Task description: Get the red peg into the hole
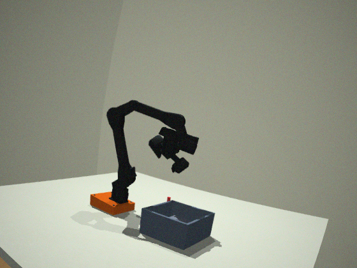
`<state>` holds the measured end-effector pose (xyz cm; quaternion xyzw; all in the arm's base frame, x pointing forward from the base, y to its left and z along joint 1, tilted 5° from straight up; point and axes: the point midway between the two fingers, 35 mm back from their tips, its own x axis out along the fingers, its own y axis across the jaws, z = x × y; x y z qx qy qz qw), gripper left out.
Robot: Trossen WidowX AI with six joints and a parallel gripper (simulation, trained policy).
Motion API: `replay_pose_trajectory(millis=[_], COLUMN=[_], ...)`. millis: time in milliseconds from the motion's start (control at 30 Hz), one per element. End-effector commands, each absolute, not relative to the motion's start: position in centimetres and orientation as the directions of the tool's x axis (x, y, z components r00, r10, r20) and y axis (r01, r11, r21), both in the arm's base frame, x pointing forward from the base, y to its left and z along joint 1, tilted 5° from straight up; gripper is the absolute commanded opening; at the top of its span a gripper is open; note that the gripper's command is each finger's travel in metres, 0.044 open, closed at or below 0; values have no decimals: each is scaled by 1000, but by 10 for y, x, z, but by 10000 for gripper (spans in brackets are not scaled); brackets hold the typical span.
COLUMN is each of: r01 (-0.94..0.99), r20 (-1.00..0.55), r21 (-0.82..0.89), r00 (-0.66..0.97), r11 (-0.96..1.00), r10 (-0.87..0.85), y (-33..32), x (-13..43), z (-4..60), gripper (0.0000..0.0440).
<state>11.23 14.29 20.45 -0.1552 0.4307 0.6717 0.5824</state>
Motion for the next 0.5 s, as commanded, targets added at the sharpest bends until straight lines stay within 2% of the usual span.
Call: replay_pose_trajectory(millis=[0,467], r01=[-869,-635], r20=[-756,-851], r21=[457,510], r00=[-268,-272], r11=[189,581], r10=[597,450], y=[141,127], x=[110,110], z=[204,183], gripper=[440,440])
